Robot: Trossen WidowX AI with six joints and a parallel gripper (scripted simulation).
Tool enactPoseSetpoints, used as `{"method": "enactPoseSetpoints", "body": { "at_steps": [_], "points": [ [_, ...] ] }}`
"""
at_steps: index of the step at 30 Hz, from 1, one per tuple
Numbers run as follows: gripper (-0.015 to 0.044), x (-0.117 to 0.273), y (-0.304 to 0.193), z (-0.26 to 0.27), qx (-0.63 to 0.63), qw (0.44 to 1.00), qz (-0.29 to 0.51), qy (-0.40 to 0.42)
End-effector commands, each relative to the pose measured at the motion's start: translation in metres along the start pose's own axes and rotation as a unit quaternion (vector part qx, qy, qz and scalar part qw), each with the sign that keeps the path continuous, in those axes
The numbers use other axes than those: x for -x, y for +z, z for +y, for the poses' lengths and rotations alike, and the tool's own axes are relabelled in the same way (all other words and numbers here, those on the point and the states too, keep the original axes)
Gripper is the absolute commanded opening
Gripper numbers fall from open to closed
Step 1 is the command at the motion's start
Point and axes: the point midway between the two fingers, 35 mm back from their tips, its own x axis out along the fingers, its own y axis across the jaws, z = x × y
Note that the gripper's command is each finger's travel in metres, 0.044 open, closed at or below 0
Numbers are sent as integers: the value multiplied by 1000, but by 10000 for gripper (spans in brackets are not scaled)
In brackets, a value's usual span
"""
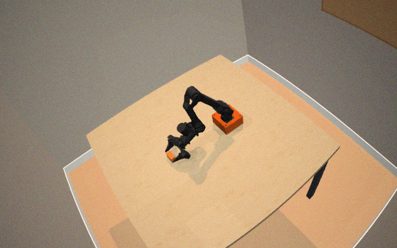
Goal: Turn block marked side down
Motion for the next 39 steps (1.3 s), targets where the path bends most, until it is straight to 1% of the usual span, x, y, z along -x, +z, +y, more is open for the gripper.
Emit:
{"method": "enactPoseSetpoints", "body": {
  "at_steps": [1, 6, 8, 12, 15, 20, 22, 36, 39],
  "points": [
    [440, 0, 0, 0, -3, 1000, -1, 2],
    [440, 0, 0, 0, -3, 1000, -1, 2],
    [440, -2, 1, 0, -3, 1000, 12, 2],
    [440, -8, 12, -1, -4, 997, 82, 1],
    [440, -2, 23, -1, -3, 991, 137, 1],
    [440, 29, 46, 0, -3, 974, 228, 2],
    [440, 42, 52, 0, -2, 968, 253, 3],
    [440, 44, 53, 0, -2, 967, 256, 3],
    [440, 38, 57, 0, -3, 961, 278, 3]
  ]
}}
